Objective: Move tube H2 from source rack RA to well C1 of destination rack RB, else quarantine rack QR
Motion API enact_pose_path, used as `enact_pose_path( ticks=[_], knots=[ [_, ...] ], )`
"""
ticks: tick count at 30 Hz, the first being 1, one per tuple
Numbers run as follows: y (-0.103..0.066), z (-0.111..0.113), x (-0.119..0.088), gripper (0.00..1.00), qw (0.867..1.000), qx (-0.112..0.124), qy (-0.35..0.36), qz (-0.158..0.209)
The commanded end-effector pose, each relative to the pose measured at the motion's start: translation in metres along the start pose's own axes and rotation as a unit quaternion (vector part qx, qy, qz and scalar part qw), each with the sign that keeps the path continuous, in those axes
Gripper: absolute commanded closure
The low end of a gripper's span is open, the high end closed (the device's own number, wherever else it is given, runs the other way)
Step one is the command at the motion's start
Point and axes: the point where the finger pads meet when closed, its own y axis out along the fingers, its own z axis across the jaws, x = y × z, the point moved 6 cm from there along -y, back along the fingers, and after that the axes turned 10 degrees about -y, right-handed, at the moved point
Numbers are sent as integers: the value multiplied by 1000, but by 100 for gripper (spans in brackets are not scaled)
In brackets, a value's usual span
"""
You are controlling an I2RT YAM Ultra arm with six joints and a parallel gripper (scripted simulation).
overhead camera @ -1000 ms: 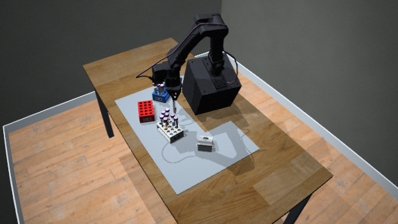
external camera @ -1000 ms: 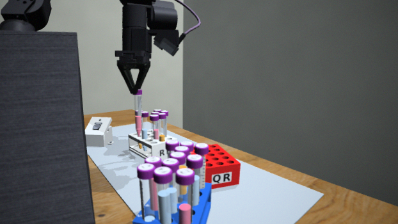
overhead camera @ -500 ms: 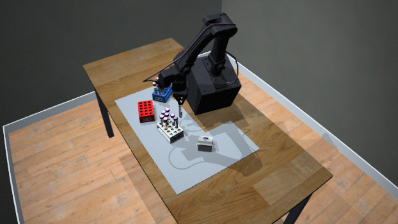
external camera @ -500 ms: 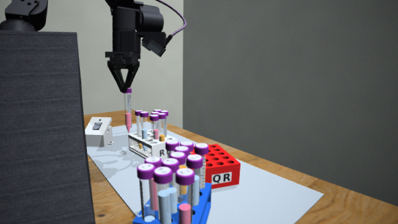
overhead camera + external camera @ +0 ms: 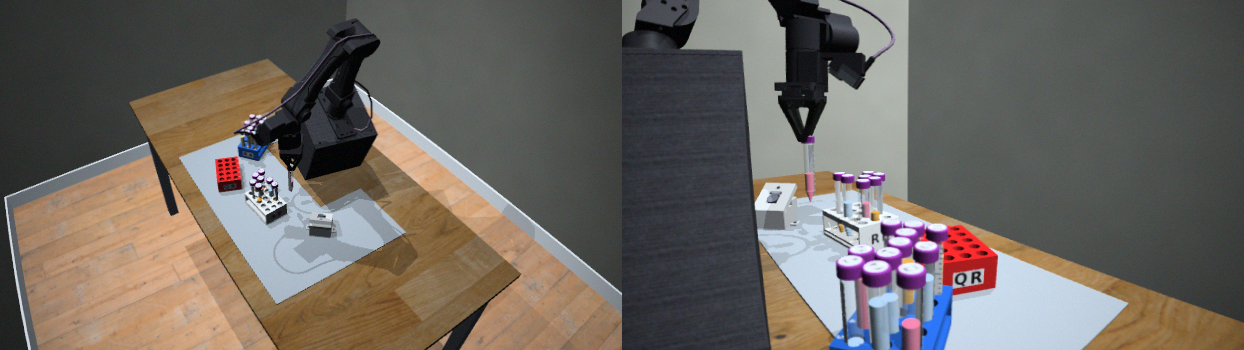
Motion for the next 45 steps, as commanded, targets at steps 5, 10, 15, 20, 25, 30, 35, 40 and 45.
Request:
enact_pose_path(
  ticks=[5, 10, 15, 20, 25, 30, 35, 40, 45],
  knots=[
    [-4, 4, 14, 100, 999, -8, 32, -11],
    [-4, 8, 21, 100, 999, -8, 32, -11],
    [-4, 13, 28, 100, 999, -8, 30, -11],
    [-10, 19, 33, 100, 999, 0, 24, -21],
    [-4, 20, 40, 100, 1000, -8, 27, -11],
    [-4, 24, 46, 100, 1000, -8, 25, -11],
    [-4, 28, 52, 100, 1000, -8, 25, -11],
    [-4, 32, 58, 100, 1000, -8, 25, -11],
    [-4, 36, 65, 100, 1000, -8, 25, -12]
  ],
)
